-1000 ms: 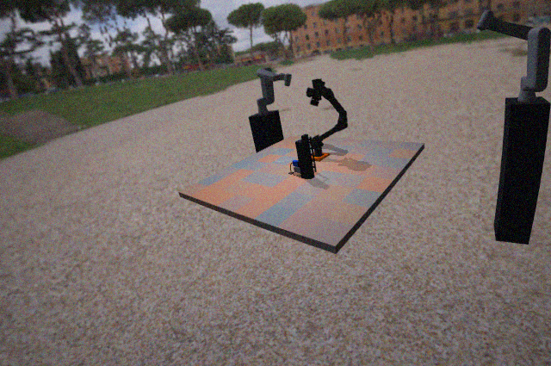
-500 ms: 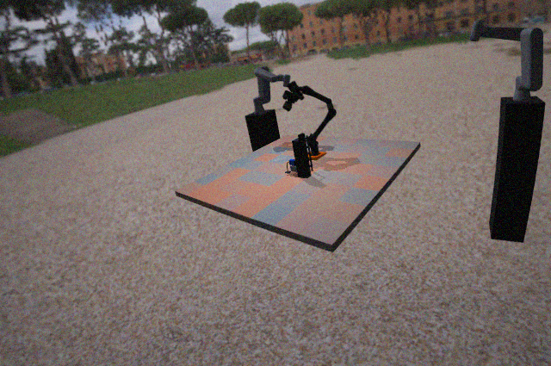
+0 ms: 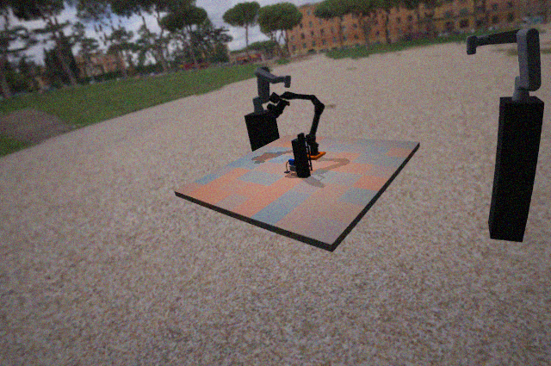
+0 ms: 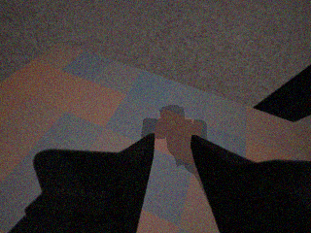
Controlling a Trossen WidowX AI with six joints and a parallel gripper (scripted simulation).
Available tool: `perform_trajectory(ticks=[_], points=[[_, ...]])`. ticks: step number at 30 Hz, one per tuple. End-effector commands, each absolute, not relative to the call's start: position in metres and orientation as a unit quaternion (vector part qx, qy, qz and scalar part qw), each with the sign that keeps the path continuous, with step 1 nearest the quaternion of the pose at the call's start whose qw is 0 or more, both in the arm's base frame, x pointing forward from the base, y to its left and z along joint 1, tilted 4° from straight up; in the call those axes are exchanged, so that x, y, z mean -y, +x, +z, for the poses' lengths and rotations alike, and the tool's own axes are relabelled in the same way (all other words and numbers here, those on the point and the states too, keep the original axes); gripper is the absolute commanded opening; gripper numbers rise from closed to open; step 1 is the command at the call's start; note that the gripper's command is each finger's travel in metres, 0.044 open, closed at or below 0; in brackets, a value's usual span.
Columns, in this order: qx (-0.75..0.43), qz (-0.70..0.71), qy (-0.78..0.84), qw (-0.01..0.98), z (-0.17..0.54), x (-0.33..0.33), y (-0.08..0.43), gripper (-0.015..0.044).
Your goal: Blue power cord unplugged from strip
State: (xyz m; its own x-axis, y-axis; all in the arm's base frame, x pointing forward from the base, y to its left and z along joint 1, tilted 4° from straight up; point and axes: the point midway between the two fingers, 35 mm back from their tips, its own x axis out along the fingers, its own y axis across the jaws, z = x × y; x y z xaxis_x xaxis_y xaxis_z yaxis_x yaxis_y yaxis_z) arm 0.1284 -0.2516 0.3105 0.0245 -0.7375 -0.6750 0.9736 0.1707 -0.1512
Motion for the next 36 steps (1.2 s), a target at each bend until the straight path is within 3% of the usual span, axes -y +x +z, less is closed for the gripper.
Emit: perform_trajectory(ticks=[1, 7, 16, 24, 36], points=[[-0.351, -0.564, 0.268, 0.698, 0.266, 0.236, 0.188, 0.016], [-0.383, -0.525, 0.344, 0.677, 0.225, 0.205, 0.236, 0.016], [-0.421, -0.525, 0.488, 0.556, 0.154, 0.124, 0.298, 0.016], [-0.442, -0.569, 0.545, 0.429, 0.105, 0.056, 0.317, 0.016], [-0.442, -0.571, 0.546, 0.425, 0.104, 0.056, 0.317, 0.016]])
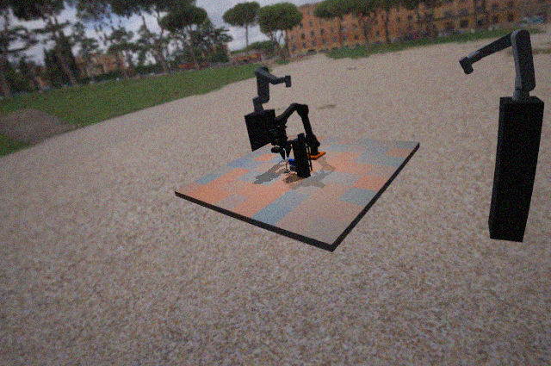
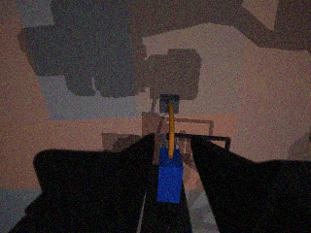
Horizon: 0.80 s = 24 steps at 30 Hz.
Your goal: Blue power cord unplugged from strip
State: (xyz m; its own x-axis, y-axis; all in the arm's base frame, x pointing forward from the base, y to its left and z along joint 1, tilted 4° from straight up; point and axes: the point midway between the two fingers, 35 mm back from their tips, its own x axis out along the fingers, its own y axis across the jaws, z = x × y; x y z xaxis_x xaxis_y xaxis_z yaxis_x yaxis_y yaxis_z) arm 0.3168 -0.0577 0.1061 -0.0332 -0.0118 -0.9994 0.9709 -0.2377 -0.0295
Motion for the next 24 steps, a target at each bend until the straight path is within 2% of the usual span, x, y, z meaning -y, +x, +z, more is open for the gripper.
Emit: perform_trajectory(ticks=[1, 24], points=[[-0.442, -0.571, 0.546, 0.425, 0.104, 0.055, 0.317, 0.016], [-0.443, -0.57, 0.547, 0.424, 0.103, 0.02, 0.326, 0.016]])
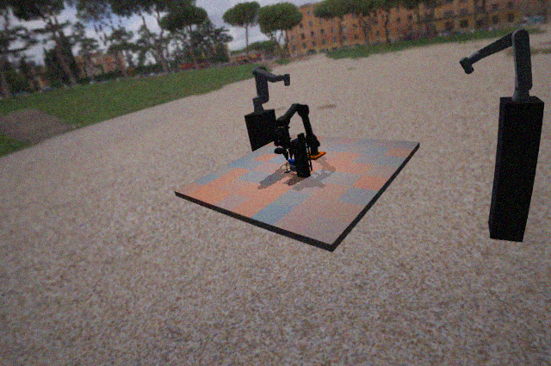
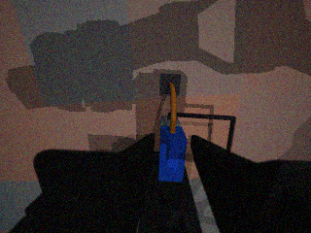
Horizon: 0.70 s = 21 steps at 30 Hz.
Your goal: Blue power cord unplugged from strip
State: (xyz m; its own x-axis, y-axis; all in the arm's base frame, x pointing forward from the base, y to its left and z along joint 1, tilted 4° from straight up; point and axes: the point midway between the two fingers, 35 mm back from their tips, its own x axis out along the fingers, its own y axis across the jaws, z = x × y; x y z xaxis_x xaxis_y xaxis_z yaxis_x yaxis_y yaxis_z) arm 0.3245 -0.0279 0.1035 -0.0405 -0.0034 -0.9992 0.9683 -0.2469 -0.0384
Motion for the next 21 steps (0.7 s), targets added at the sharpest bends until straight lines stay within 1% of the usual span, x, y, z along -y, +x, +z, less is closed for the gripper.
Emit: perform_trajectory(ticks=[1, 21], points=[[-0.443, -0.57, 0.547, 0.424, 0.103, 0.019, 0.326, 0.016], [-0.443, -0.57, 0.547, 0.424, 0.091, 0.014, 0.326, 0.016]])
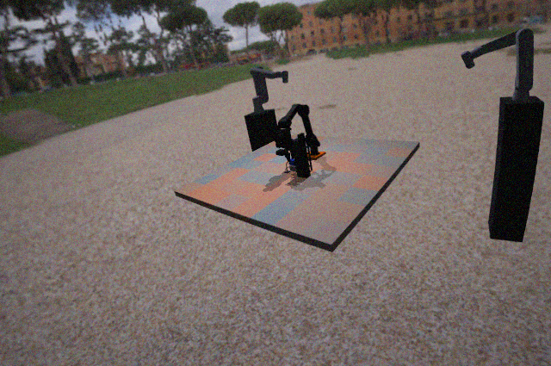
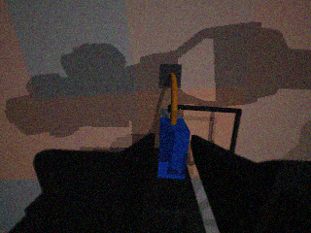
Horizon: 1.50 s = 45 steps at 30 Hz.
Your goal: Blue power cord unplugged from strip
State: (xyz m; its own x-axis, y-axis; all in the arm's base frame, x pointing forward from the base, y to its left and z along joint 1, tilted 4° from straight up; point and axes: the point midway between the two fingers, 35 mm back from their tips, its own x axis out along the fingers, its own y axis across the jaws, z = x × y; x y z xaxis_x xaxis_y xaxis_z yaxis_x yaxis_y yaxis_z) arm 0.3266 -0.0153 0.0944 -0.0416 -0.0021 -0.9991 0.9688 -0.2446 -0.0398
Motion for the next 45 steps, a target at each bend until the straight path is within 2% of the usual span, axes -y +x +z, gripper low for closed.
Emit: perform_trajectory(ticks=[1, 6, 10, 45], points=[[-0.443, -0.57, 0.547, 0.424, 0.091, 0.014, 0.326, 0.016], [-0.443, -0.57, 0.546, 0.426, 0.094, 0.015, 0.326, 0.0029], [-0.443, -0.57, 0.546, 0.426, 0.094, 0.015, 0.326, 0.0002], [-0.442, -0.571, 0.545, 0.426, 0.095, 0.063, 0.315, 0.0]])
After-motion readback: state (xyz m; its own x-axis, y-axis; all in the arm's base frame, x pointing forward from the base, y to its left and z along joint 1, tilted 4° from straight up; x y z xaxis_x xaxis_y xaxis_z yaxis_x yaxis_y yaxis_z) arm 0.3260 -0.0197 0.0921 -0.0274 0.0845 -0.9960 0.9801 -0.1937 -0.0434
